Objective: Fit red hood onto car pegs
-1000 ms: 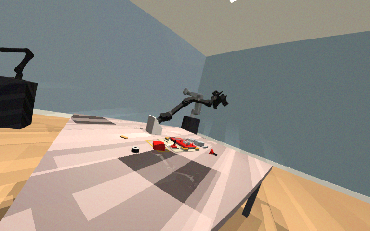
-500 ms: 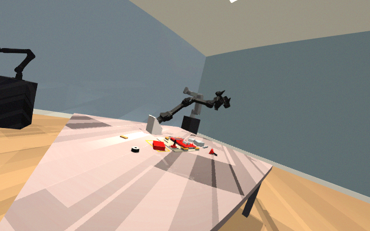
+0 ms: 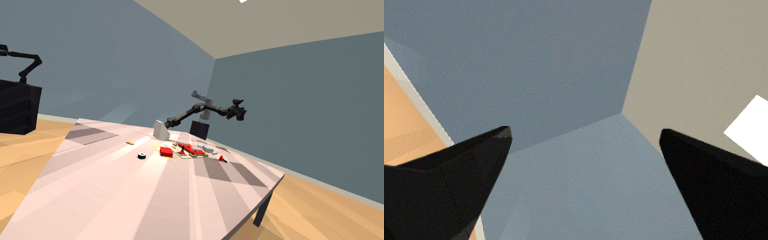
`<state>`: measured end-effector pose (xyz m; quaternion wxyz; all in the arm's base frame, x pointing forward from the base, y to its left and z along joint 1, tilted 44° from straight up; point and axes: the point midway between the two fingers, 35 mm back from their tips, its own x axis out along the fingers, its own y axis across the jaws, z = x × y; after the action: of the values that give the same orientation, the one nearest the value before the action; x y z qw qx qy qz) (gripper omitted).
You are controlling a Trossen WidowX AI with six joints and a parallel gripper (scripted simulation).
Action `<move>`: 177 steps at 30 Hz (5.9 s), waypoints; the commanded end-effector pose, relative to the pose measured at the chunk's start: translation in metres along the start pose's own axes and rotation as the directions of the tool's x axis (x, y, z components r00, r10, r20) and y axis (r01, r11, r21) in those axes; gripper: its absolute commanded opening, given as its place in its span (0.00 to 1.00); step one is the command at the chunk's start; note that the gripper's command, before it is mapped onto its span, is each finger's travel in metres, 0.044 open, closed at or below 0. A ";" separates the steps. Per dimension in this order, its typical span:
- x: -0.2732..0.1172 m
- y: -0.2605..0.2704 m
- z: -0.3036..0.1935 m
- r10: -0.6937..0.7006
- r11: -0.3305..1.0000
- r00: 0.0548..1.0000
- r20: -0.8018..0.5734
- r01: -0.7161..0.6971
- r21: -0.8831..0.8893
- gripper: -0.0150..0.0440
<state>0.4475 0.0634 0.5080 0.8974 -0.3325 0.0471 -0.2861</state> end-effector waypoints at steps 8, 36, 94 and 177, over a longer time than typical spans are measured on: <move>0.060 0.088 -0.073 0.210 0.959 0.973 -0.098 -0.225 -0.172 1.00; 0.097 0.209 -0.362 0.644 0.643 0.481 -0.595 -0.762 0.081 1.00; -0.070 0.226 -0.574 0.874 0.187 -0.452 -0.180 -0.030 0.982 1.00; -0.091 0.267 -0.580 0.874 0.185 -0.452 -0.178 -0.029 0.982 1.00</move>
<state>0.3423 -0.0567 -0.1160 0.6059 0.3642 0.6927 0.1430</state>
